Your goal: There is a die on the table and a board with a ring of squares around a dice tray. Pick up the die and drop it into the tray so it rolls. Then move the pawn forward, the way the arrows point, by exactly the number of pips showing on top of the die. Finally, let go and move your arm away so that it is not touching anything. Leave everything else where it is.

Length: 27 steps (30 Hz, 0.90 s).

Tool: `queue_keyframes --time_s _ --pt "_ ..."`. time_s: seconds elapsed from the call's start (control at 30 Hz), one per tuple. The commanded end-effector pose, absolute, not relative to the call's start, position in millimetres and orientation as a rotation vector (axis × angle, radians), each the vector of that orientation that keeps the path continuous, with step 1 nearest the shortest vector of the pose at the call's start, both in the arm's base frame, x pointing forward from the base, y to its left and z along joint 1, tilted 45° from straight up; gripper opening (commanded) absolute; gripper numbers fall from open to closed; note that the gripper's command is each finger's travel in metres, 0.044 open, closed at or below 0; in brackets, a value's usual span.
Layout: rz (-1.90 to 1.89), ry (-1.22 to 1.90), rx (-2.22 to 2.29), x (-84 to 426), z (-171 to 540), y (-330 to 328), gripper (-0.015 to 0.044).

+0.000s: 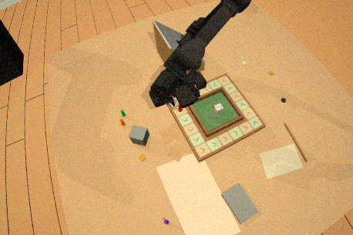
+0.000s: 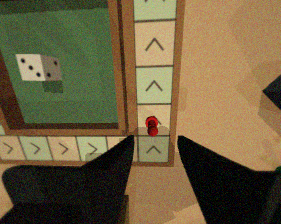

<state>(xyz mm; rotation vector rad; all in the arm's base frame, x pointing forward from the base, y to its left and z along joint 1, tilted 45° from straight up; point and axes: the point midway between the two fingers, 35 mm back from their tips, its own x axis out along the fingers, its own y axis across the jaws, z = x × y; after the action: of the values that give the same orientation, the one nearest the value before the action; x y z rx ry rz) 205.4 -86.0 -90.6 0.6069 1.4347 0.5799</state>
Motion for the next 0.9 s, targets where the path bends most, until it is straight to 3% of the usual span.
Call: queue_keyframes --time_s 0.0,0.73,0.87 --pt "0.58 1.433 0.615 205.8 -95.5 -80.1 0.02" --pt "0.582 1.432 0.615 206.7 -118.2 -57.0 0.02" --pt "0.582 1.432 0.615 206.7 -118.2 -57.0 0.0095"
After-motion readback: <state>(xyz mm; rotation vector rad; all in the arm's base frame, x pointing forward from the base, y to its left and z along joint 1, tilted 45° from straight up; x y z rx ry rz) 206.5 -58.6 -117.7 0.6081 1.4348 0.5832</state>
